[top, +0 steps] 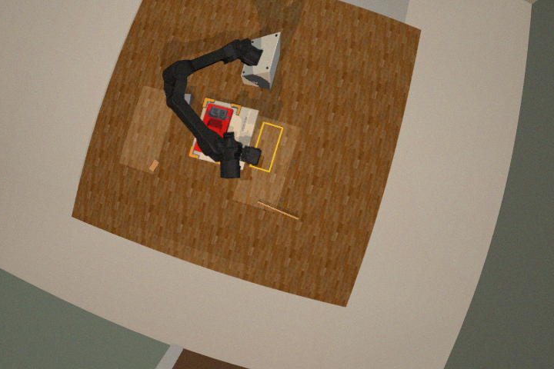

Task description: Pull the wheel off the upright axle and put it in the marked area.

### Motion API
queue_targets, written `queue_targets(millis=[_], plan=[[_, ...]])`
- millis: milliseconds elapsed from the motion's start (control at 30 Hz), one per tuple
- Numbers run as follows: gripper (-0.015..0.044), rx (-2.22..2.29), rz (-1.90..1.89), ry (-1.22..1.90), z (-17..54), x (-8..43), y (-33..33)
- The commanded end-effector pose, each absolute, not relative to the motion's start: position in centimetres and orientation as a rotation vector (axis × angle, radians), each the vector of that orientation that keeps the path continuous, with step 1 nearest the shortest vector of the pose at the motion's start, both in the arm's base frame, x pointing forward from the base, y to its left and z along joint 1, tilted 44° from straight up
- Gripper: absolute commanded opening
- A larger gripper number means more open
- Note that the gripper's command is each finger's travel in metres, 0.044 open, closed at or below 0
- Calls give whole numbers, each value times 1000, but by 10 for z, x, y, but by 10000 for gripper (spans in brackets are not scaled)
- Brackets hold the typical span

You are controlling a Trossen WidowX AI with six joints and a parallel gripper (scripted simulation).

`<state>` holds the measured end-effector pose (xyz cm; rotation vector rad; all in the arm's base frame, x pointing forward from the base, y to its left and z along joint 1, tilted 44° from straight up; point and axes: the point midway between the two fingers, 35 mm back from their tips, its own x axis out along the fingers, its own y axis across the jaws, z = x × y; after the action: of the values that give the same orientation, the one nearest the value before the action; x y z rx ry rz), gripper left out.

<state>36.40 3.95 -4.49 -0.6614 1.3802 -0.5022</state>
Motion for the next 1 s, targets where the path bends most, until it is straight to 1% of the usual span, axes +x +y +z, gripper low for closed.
queue_targets(millis=[0, 967], plan=[[0, -659, -504, 1378, -43, 364, 41], [0, -661, -501, 1377, -37, 363, 47]])
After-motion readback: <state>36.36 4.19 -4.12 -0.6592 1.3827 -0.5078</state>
